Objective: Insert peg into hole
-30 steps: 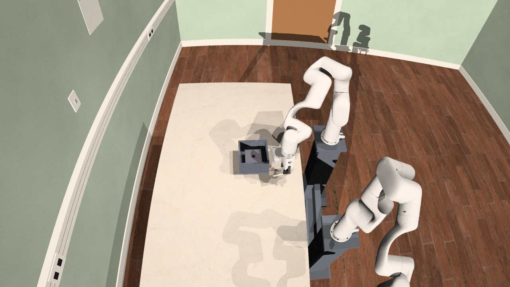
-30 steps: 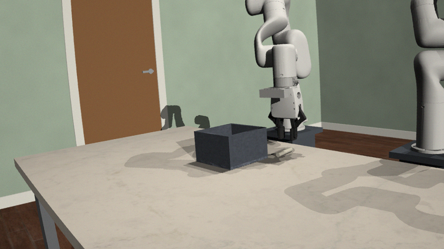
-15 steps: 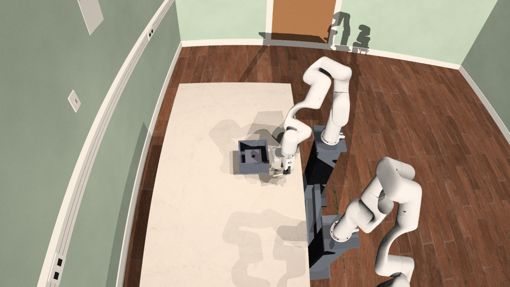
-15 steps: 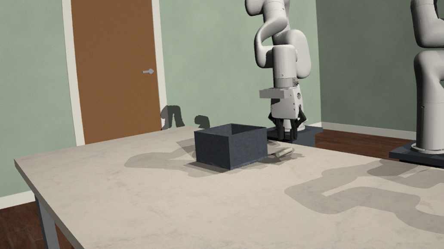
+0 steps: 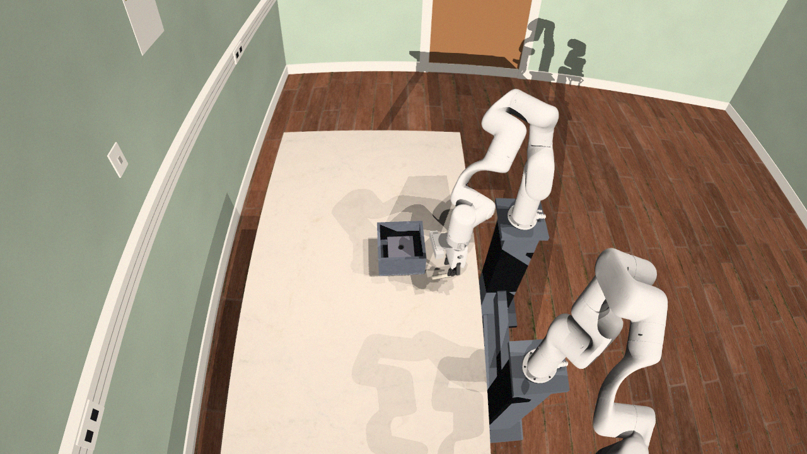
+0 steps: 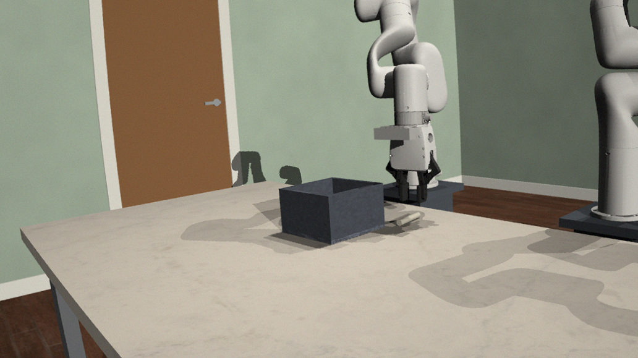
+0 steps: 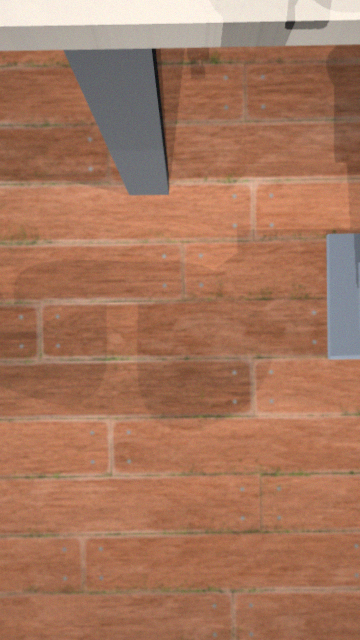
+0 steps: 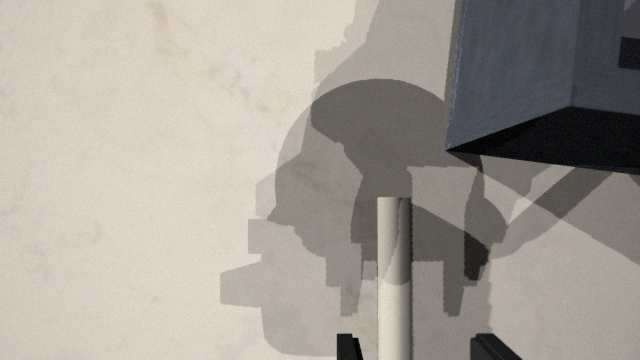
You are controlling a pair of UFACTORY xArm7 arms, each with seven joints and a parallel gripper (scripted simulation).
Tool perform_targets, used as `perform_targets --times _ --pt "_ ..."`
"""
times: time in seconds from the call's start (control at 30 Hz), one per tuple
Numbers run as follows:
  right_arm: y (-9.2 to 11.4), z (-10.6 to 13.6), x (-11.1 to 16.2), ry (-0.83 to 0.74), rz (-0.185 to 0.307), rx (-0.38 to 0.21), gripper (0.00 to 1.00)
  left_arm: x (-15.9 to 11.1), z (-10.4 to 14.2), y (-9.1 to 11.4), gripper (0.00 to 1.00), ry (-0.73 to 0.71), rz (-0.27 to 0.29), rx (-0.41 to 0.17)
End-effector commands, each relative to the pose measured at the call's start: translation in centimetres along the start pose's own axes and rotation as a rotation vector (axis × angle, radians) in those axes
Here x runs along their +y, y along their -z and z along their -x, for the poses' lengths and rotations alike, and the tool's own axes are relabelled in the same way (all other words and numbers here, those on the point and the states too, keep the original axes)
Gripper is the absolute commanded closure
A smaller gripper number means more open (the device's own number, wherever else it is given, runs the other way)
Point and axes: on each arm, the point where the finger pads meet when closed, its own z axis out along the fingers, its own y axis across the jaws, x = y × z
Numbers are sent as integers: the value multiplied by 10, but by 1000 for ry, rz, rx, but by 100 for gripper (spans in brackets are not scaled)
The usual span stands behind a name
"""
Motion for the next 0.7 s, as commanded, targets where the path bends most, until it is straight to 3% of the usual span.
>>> perform_targets --times 0.0,0.13,0.3,0.67 --pt "1 -1 -1 0 0 82 56 0 -1 2 0 0 1 4" --pt "1 -1 -1 0 0 186 56 0 -1 2 0 0 1 4" --pt "1 -1 -1 0 -1 265 56 0 -1 2 0 0 1 4" --pt "1 -1 -1 0 -1 314 56 0 -1 2 0 0 1 4"
